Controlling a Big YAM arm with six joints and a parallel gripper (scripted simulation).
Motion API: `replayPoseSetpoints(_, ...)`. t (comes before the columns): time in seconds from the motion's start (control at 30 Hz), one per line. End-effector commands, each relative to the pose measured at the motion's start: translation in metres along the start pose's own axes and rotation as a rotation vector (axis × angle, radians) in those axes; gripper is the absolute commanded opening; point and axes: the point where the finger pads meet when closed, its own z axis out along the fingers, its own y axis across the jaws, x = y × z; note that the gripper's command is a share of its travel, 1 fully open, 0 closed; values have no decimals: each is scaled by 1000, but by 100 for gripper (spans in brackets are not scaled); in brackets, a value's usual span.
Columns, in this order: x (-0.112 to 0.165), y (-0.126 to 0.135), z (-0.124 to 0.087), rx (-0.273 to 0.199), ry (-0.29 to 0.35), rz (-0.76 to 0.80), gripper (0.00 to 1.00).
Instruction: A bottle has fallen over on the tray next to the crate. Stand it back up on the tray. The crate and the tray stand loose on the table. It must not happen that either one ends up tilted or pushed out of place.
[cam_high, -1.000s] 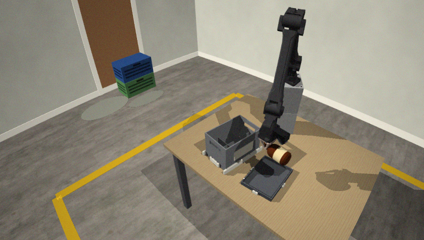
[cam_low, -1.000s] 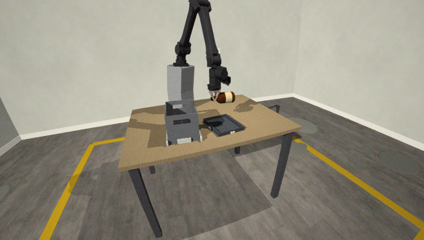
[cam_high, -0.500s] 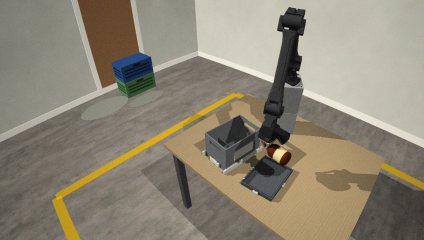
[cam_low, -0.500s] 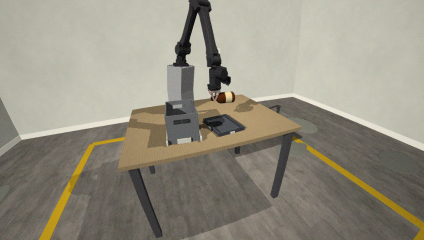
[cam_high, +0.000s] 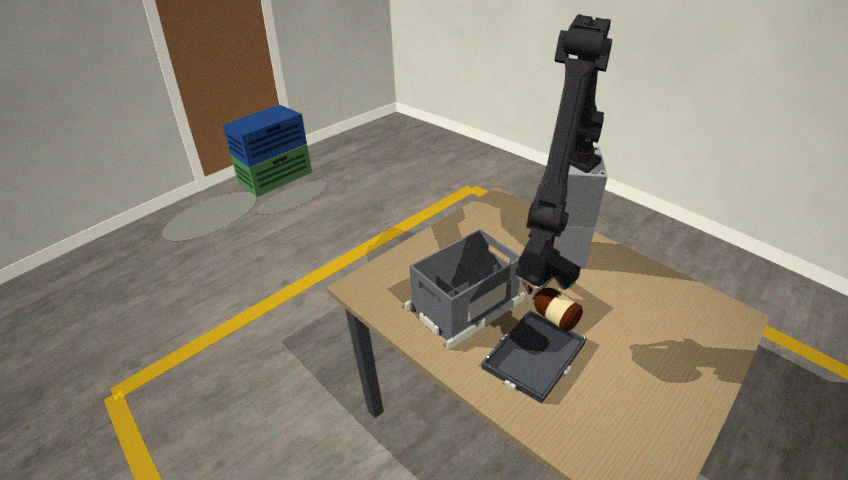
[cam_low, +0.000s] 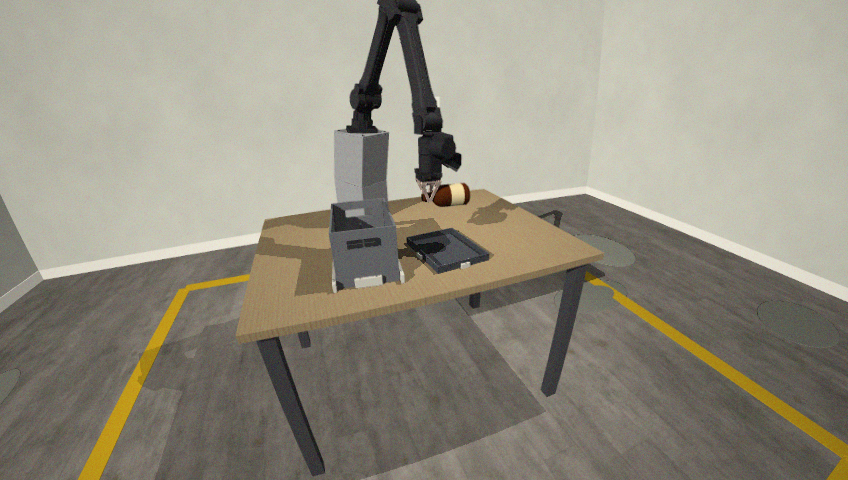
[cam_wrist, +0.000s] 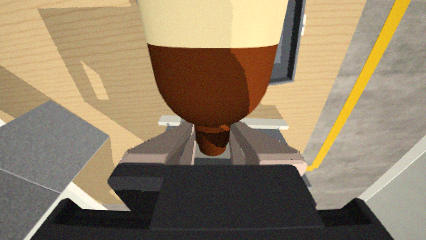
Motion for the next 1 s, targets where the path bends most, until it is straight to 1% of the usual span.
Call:
replayPoseSetpoints(0.0,-1,-12,-16,27,-17,-3,0)
replayPoseSetpoints(0.37,-1,-12,-16,28,-16,-58,0)
replayPoseSetpoints(0.73,-1,-12,-16,29,-14,-222,0)
replayPoseSetpoints(0.97,-1,-12,-16,29,-13,-260,0)
